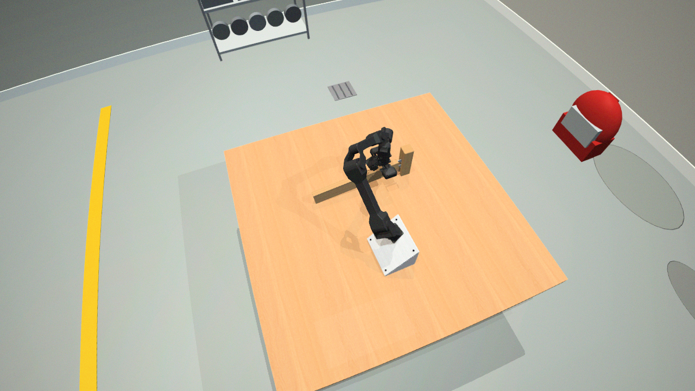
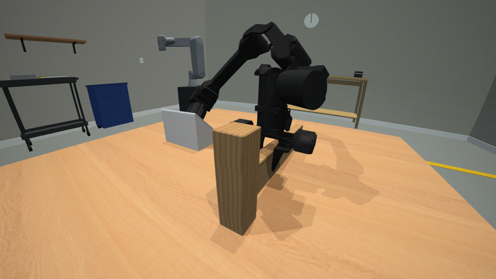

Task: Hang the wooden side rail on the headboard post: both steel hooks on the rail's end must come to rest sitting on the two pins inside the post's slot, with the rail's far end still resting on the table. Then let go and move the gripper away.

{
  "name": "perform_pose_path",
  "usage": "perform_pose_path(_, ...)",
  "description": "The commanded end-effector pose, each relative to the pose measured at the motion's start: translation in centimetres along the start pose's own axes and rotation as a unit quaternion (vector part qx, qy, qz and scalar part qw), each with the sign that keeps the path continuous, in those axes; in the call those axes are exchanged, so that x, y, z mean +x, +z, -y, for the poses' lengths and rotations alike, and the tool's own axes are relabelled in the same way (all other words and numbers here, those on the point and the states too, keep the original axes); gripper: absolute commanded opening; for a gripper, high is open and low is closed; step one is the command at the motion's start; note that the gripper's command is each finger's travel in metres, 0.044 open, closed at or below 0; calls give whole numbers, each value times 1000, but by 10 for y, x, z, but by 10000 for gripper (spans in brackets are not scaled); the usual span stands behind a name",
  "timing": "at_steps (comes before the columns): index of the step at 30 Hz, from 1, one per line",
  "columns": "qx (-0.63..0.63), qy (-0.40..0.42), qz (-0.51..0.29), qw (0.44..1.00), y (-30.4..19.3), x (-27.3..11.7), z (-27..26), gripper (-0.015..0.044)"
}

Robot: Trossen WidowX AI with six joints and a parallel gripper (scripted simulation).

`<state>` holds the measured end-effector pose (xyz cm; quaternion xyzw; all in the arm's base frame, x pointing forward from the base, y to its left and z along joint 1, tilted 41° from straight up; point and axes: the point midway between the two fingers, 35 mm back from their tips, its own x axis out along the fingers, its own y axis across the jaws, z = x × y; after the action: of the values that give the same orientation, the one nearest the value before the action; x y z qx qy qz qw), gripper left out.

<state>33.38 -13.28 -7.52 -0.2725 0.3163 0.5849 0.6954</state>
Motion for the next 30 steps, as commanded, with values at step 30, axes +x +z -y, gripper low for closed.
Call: perform_pose_path(30,0,-7,-4,1000,-7,-3,-2,0)
